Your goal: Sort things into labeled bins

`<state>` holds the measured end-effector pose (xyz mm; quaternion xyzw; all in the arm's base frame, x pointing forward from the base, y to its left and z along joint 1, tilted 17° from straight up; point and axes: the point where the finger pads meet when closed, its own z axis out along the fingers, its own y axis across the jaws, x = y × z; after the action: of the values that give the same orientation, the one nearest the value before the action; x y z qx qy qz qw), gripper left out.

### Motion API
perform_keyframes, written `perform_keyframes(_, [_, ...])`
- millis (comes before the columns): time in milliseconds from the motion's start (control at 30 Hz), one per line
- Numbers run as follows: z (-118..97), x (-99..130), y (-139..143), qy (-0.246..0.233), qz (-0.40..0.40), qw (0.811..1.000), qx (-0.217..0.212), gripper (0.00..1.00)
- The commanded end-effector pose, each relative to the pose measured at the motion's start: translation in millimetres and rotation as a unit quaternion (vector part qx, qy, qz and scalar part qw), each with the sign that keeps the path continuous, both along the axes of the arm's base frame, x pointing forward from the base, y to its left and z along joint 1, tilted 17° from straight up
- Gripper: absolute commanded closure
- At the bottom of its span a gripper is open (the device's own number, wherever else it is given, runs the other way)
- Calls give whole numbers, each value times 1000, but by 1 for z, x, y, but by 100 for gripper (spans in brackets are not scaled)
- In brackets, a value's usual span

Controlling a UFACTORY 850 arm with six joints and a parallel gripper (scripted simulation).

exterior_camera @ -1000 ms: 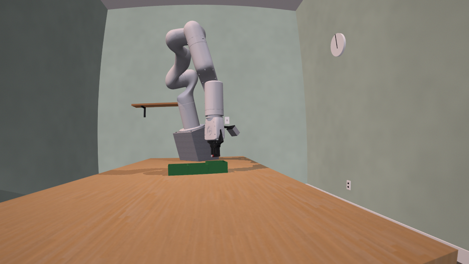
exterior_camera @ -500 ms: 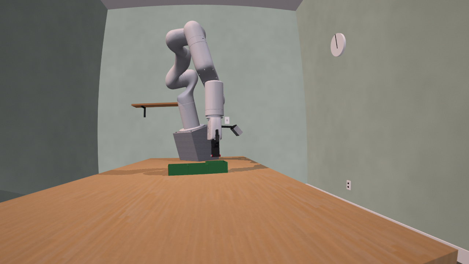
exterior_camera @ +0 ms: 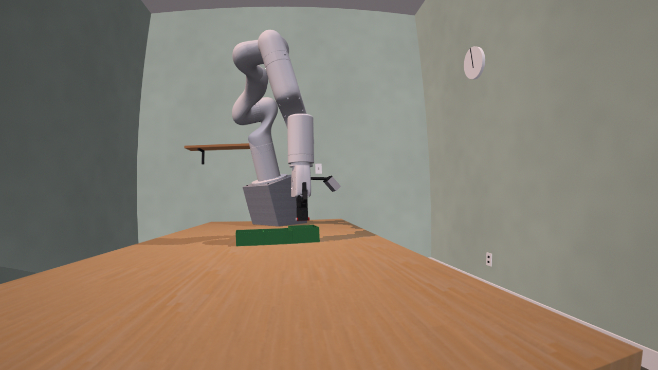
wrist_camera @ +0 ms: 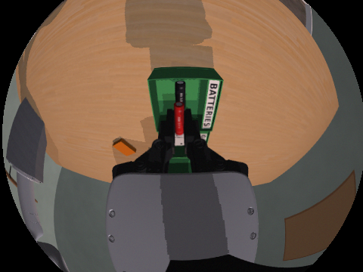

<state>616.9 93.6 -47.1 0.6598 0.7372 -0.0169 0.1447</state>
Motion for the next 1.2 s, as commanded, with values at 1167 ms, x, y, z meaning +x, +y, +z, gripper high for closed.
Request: perform_keyframes(1167, [-31, 7, -7, -1, 0, 1000, 0, 77])
